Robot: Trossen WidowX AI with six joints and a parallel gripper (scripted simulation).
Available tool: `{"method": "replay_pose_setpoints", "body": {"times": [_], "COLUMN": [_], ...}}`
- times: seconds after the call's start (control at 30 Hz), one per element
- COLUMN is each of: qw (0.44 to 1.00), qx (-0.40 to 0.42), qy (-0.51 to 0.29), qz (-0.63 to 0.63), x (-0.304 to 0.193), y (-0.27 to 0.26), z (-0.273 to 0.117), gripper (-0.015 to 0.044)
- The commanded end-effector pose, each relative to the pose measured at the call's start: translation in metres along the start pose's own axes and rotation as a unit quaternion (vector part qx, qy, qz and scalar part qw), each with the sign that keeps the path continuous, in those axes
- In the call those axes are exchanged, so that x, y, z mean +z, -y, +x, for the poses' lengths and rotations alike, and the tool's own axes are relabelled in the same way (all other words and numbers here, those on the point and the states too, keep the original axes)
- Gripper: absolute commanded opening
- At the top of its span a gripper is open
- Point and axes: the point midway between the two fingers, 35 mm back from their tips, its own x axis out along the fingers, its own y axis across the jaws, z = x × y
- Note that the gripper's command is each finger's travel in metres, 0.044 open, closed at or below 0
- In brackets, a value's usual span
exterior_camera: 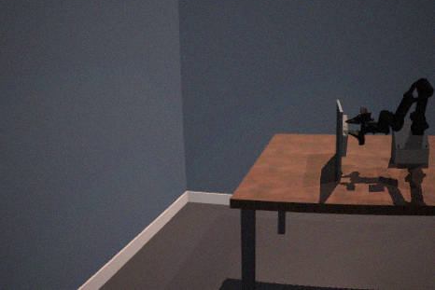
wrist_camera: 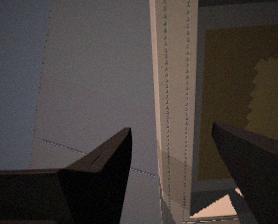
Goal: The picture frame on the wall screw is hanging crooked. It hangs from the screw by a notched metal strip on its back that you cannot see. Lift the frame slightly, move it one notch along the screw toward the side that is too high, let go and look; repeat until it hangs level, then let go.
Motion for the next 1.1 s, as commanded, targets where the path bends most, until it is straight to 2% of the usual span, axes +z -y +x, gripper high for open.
{"method": "replay_pose_setpoints", "body": {"times": [0.0,0.07,0.27,0.53,0.6,1.07], "qw": [1.000,1.000,1.000,1.000,1.000,1.000], "qx": [-0.001,-0.001,-0.001,-0.001,-0.001,-0.001], "qy": [-0.002,-0.002,-0.002,-0.002,-0.002,-0.002], "qz": [0.001,0.001,0.001,0.001,0.001,0.001], "x": [-0.0010,-0.0014,-0.0014,-0.0014,-0.0014,-0.0010], "y": [0.0005,0.0005,0.0005,0.0005,0.0005,-0.0015], "z": [0.0001,0.0001,0.0001,0.0001,0.0001,0.0000], "gripper": [0.0260,0.0260,0.0103,0.0049,0.0000,0.0000]}}
